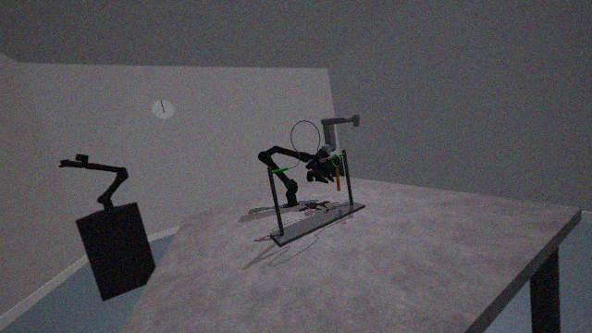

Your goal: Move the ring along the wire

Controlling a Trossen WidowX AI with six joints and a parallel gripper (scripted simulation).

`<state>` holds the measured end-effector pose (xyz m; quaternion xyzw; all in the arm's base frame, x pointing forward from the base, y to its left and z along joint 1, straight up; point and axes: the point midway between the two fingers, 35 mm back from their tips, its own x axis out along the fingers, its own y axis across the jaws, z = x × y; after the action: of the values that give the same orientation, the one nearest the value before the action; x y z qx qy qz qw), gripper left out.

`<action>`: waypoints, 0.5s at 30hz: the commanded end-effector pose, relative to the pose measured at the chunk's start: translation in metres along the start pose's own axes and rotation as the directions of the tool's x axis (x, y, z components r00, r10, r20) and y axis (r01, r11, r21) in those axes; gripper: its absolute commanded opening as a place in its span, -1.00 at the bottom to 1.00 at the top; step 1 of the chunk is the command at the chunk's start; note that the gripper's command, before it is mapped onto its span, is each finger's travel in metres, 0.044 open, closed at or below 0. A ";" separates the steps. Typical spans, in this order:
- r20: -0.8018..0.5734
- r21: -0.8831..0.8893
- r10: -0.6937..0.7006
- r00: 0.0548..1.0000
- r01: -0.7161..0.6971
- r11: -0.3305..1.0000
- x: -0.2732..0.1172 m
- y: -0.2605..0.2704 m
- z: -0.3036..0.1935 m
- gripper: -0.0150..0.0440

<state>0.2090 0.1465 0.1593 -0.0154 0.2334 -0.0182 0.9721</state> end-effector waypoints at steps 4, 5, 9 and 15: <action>0.003 0.003 -0.004 1.000 0.004 1.000 0.000 -0.001 0.001 0.05; -0.001 0.000 0.000 1.000 0.000 1.000 -0.001 0.000 0.000 0.14; -0.001 0.000 0.000 1.000 0.000 1.000 -0.030 0.000 0.000 0.50; 0.009 -0.003 0.003 1.000 -0.003 1.000 -0.042 -0.002 0.002 1.00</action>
<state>0.1758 0.1480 0.1767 -0.0168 0.2328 -0.0144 0.9723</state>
